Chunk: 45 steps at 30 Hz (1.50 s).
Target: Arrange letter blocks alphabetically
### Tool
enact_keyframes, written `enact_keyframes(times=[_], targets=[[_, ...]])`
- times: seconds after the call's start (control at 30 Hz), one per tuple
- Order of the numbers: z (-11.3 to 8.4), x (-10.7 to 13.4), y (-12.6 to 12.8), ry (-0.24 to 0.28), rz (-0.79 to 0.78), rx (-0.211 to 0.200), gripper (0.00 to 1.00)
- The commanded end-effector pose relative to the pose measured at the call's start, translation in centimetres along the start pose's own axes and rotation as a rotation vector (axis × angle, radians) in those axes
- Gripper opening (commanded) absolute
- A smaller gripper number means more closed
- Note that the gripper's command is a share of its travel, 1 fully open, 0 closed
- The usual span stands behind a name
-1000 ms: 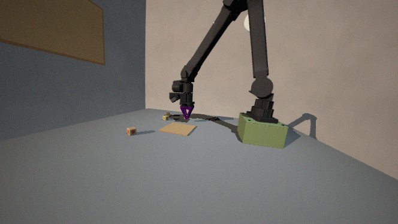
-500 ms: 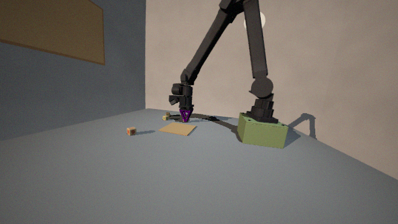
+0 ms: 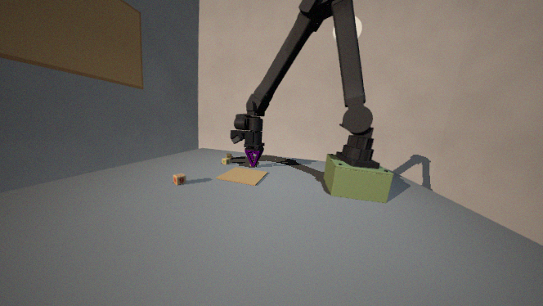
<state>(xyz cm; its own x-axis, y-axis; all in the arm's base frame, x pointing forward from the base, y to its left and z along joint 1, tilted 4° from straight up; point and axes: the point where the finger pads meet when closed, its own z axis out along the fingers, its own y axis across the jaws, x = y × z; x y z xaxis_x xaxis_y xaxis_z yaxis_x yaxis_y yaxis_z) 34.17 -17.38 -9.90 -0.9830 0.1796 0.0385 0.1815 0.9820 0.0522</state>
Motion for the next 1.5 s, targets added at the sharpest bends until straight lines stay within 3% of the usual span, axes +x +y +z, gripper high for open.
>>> enact_keyframes(times=[0.0, 1.47], targets=[[-1.21, -1.03, 0.02, -0.048, 0.004, 0.013, 0.2], [-1.17, -1.66, -0.28, -0.049, 0.002, 0.014, 0.2]])
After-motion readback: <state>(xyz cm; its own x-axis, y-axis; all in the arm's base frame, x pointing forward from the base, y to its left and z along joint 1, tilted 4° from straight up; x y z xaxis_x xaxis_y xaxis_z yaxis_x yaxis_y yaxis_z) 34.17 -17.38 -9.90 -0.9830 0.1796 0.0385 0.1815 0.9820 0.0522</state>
